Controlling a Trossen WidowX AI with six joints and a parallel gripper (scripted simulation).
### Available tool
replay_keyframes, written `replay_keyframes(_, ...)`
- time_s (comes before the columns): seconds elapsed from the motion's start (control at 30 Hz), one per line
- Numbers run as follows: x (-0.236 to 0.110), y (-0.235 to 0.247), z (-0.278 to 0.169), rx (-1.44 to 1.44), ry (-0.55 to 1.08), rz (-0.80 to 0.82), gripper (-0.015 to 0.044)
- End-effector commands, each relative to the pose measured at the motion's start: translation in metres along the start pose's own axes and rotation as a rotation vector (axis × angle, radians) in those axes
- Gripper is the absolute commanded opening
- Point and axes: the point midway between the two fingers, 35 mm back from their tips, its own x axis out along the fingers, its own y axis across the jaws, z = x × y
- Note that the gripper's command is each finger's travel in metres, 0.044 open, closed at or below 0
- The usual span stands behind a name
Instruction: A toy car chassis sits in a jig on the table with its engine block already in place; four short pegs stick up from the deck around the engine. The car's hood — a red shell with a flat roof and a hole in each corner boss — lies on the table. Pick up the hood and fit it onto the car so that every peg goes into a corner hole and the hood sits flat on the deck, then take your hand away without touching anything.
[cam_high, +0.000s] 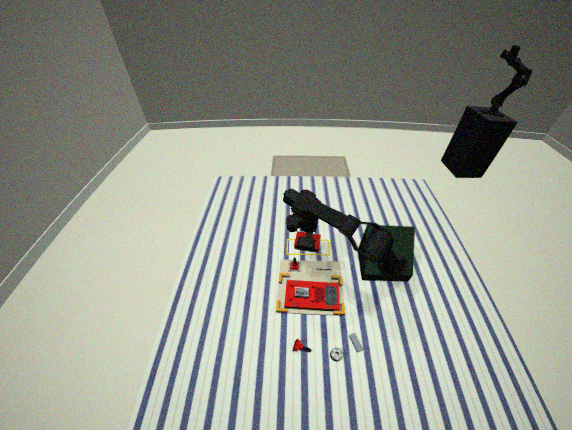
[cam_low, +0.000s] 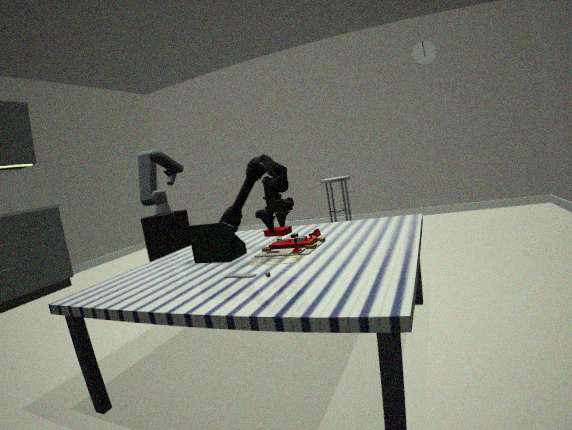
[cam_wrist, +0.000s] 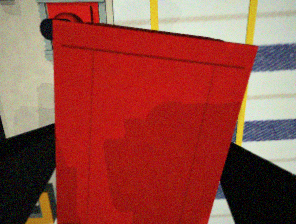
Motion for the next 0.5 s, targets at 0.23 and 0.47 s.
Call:
replay_keyframes(0.23,-0.004,0.08,0.007,-0.046,-0.004,-0.002,0.0)
replay_keyframes(0.47,-0.005,0.13,0.002,-0.077,-0.003,0.004,0.0)
